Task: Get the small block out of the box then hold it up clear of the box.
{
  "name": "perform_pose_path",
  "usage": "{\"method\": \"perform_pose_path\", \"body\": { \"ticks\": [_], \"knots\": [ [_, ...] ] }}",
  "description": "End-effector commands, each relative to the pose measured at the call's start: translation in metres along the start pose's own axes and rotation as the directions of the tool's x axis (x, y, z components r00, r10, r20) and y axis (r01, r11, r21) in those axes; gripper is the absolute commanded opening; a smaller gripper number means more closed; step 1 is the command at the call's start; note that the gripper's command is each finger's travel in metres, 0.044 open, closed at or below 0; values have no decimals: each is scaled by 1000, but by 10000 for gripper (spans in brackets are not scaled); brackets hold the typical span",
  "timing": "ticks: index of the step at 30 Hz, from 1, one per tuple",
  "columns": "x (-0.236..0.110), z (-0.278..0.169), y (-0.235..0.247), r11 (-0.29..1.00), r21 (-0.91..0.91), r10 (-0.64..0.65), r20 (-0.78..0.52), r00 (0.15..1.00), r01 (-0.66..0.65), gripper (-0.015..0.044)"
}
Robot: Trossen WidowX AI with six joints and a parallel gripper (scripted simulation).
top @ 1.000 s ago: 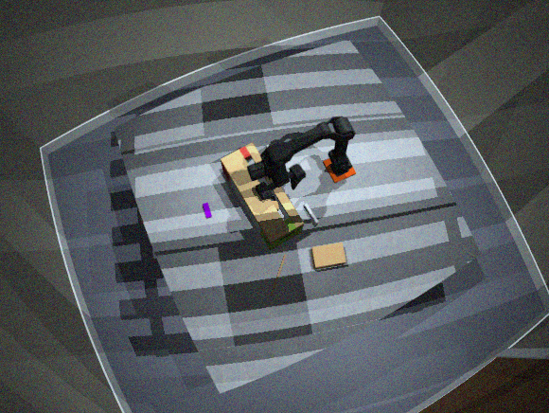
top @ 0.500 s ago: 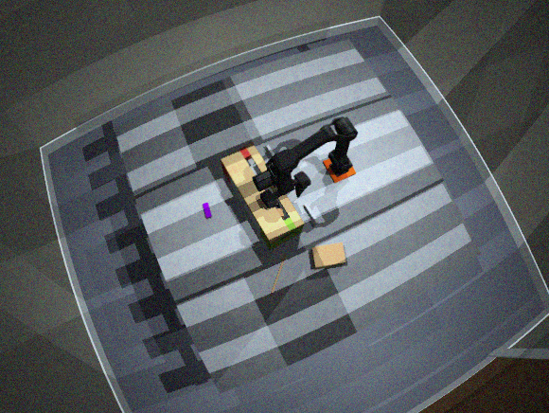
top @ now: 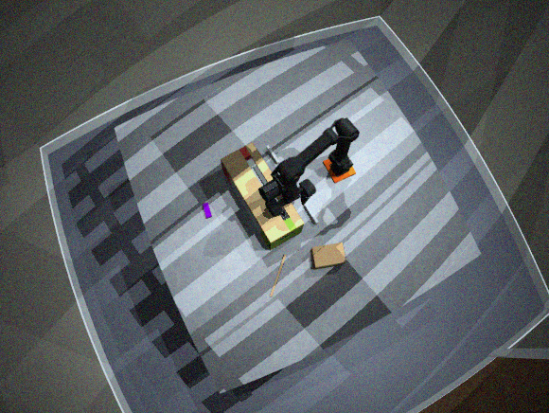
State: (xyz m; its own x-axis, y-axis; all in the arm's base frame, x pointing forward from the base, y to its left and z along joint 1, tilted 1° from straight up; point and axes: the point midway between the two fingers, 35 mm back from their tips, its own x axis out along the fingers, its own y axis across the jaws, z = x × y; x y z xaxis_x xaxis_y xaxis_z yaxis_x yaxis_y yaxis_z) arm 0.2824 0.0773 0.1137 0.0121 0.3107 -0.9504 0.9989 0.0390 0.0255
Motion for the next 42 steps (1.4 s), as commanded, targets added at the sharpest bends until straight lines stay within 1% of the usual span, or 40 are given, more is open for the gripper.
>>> {"method": "perform_pose_path", "body": {
  "ticks": [1, 4, 6, 12, 17, 18, 21, 23, 25, 28, 30, 32, 35, 37, 39, 40, 42],
  "knots": [
    [3, -8, 1, 1000, -1, 3, -6, 1000, -3, 400],
    [1, -10, 1, 1000, -1, 3, -6, 1000, -3, 400],
    [-8, -12, 2, 1000, -1, 2, -5, 1000, -2, 400],
    [-58, -27, 0, 1000, -3, 0, -1, 1000, 0, 400],
    [-58, -27, 2, 1000, -6, 12, -2, 1000, -12, 400],
    [-58, -27, 2, 1000, -21, 16, -2, 1000, -16, 374],
    [-59, -31, 2, 982, -187, 40, 9, 999, -37, 295],
    [-58, -34, 1, 920, -390, 52, 29, 998, -36, 285],
    [-58, -37, -1, 809, -587, 66, 50, 997, -24, 285],
    [-57, -41, -4, 571, -821, 89, 81, 993, 15, 285],
    [-56, -43, -6, 380, -923, 104, 102, 989, 55, 285],
    [-56, -45, -8, 170, -980, 119, 122, 985, 101, 285],
    [-55, -49, -11, -154, -973, 141, 150, 978, 172, 285],
    [-55, -51, -13, -362, -907, 158, 168, 973, 215, 285],
    [-54, -54, -15, -550, -796, 175, 185, 967, 251, 285],
    [-54, -55, -16, -635, -726, 184, 192, 964, 266, 285],
    [-54, -57, -18, -742, -607, 199, 206, 958, 285, 285]
  ]
}}
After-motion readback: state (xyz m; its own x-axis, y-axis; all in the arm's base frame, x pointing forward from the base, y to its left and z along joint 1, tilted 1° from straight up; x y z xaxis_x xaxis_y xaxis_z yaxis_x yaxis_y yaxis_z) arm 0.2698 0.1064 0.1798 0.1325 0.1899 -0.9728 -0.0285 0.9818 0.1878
